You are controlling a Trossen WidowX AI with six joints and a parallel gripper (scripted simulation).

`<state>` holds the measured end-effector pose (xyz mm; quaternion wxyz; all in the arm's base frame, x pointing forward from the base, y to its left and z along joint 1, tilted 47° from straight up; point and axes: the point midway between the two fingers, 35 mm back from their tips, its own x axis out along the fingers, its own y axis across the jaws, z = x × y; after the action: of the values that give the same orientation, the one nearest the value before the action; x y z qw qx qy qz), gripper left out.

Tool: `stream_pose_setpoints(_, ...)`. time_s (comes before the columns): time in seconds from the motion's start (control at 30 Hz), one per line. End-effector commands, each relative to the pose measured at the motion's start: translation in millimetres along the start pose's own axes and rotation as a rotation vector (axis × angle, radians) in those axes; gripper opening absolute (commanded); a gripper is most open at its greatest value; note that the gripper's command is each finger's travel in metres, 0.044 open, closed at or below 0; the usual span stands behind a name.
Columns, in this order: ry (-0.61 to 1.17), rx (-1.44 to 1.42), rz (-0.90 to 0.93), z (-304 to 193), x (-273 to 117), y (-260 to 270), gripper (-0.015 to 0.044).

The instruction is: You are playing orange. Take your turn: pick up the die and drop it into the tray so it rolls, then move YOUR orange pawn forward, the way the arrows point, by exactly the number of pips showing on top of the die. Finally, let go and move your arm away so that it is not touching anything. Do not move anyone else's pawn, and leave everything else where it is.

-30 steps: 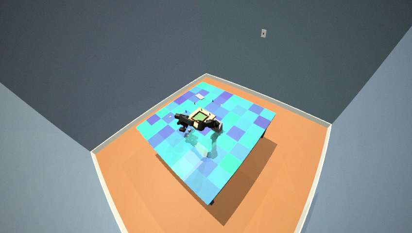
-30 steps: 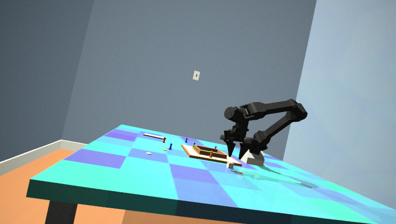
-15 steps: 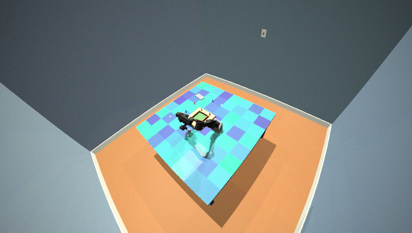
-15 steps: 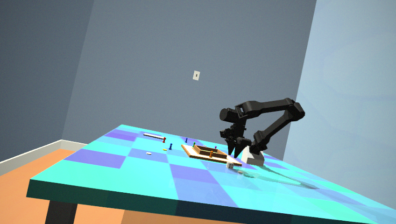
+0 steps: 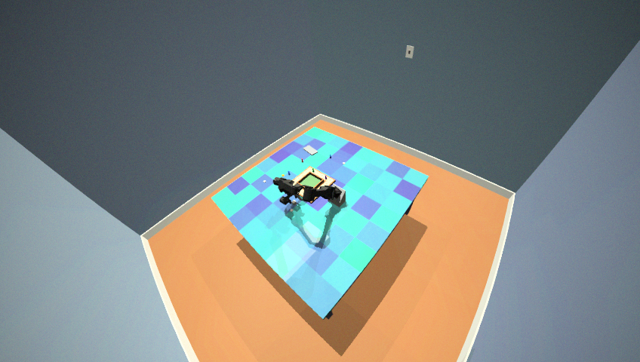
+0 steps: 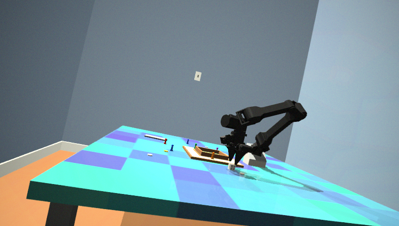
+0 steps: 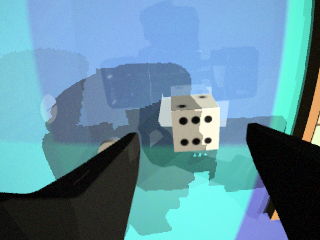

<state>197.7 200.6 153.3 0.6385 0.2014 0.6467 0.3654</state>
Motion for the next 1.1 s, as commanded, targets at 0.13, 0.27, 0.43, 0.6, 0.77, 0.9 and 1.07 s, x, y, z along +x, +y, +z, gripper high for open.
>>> stream_pose_setpoints(0.13,0.001,0.006,-0.005,-0.3,14.1,-1.7,0.0275)
stream_pose_setpoints(0.27,0.001,0.006,-0.004,-0.7,20.5,-1.6,0.0275)
stream_pose_setpoints(0.43,0.001,0.006,-0.004,-0.8,22.7,-1.5,0.0222)
stream_pose_setpoints(0.6,0.001,0.006,-0.004,-0.8,22.7,-1.5,0.0111)
stream_pose_setpoints(0.77,0.001,0.006,-0.004,-0.8,22.7,-1.5,0.0078)
stream_pose_setpoints(0.9,0.001,0.006,-0.004,-0.6,22.0,-1.7,0.0012)
stream_pose_setpoints(1.07,0.002,0.005,-0.018,4.3,1.1,-6.0,0.0000)
